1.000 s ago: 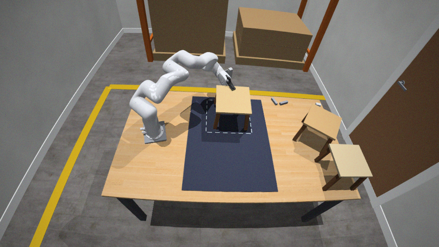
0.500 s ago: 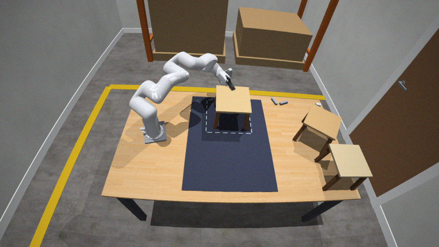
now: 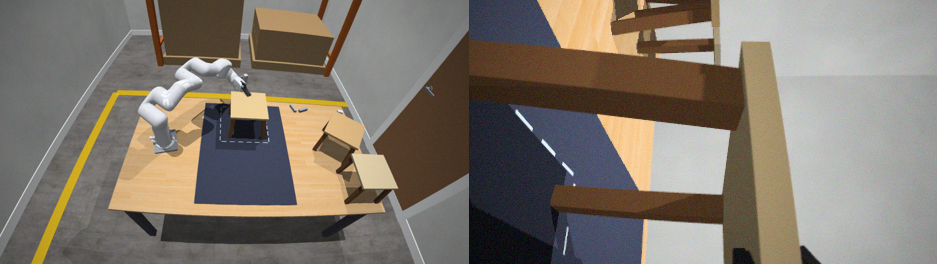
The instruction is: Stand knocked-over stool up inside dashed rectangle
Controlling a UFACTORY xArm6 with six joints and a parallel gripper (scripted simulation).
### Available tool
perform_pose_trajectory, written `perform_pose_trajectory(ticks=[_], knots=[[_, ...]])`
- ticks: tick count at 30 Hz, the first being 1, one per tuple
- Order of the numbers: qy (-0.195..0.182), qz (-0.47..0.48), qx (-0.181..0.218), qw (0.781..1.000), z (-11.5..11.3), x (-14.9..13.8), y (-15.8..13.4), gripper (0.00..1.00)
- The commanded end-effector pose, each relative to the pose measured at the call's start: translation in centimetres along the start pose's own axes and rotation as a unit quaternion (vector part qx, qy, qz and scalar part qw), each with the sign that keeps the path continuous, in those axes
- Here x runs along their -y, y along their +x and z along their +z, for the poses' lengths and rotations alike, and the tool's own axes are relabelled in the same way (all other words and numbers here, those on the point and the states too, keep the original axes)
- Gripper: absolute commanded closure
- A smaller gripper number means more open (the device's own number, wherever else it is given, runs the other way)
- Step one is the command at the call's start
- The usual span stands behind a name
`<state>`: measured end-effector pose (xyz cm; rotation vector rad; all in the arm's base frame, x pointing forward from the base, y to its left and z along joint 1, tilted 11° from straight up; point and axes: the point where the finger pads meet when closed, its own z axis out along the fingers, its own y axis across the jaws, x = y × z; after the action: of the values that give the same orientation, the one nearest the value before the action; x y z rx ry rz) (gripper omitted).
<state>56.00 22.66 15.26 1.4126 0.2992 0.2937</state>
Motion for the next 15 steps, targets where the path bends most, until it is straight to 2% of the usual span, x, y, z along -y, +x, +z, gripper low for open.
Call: perform_pose_trajectory(ticks=[1,15], knots=[[-0.004,0.000,0.001,1.000,-0.23,-0.07,0.21,0.79],[-0.013,-0.005,0.001,1.000,-0.57,0.34,0.41,0.79]])
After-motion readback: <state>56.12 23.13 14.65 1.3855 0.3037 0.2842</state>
